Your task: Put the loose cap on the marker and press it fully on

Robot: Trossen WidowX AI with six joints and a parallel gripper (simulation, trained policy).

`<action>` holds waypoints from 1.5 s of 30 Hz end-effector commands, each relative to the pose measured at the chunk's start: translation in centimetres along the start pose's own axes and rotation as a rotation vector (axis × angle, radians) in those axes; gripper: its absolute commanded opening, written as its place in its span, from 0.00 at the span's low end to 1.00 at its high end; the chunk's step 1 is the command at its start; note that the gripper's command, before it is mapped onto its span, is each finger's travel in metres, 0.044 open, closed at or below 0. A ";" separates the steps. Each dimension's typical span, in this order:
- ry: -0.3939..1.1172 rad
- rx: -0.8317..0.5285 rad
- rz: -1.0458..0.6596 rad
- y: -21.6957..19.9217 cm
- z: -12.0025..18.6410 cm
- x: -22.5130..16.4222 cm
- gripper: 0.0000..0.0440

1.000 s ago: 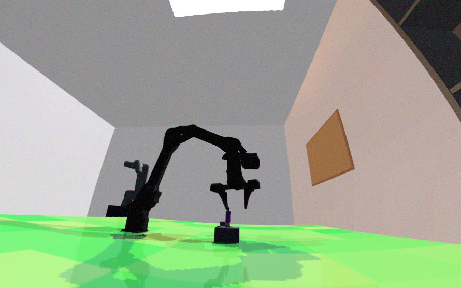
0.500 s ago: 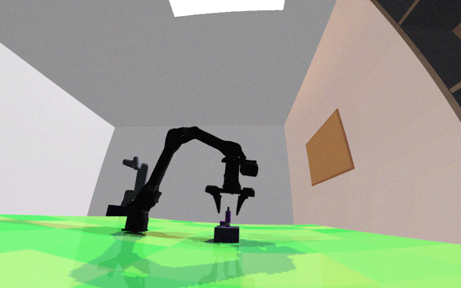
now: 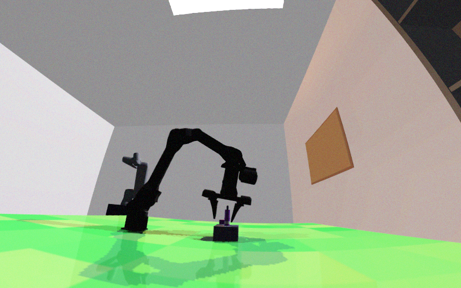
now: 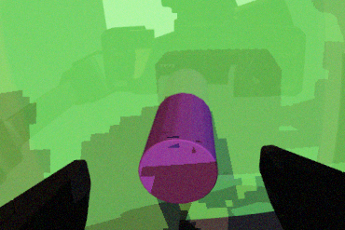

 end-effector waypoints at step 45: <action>0.014 -0.126 0.159 -0.1 4.9 -2.3 0.07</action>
Point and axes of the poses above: the point midway between the two fingers, 35 mm back from their tips, its own z axis back along the fingers, its own y axis across the jaws, x = y × z, the point moved 9 cm from there along z, back along the fingers, and after that the axes turned 2 degrees about z, right-handed, at the moved point
